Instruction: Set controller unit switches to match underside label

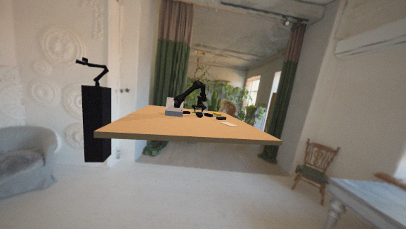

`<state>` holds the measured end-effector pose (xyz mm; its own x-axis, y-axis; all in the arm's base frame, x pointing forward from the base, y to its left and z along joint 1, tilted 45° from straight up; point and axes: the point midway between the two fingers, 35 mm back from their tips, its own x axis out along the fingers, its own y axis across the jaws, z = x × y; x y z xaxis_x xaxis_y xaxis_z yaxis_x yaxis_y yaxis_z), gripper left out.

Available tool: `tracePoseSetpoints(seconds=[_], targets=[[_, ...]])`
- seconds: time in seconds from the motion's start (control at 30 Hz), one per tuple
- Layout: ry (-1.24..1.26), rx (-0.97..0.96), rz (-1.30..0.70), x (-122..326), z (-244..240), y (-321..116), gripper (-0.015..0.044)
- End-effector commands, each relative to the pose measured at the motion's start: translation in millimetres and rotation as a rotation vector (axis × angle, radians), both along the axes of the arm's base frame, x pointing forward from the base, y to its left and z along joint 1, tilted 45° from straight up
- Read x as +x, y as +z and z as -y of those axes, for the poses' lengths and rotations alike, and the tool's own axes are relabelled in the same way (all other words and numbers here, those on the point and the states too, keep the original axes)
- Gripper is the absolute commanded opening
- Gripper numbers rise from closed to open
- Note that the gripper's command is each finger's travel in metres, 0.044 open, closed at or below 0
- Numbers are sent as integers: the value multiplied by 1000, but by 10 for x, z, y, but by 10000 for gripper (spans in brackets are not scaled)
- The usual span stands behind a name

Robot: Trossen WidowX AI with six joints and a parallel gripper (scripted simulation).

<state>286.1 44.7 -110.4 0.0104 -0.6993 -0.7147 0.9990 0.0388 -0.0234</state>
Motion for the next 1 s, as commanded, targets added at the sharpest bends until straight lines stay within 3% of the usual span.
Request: tracePoseSetpoints(seconds=[0.0, 0.2, 0.4, 0.97], targets=[[0, 0, -1, -2, 0, 0, 440], [0, 0, -1, 1, 4, 23, 440], [0, -2, -2, 25, 142, 683, 440], [0, -2, -2, 23, 148, 705, 440]])
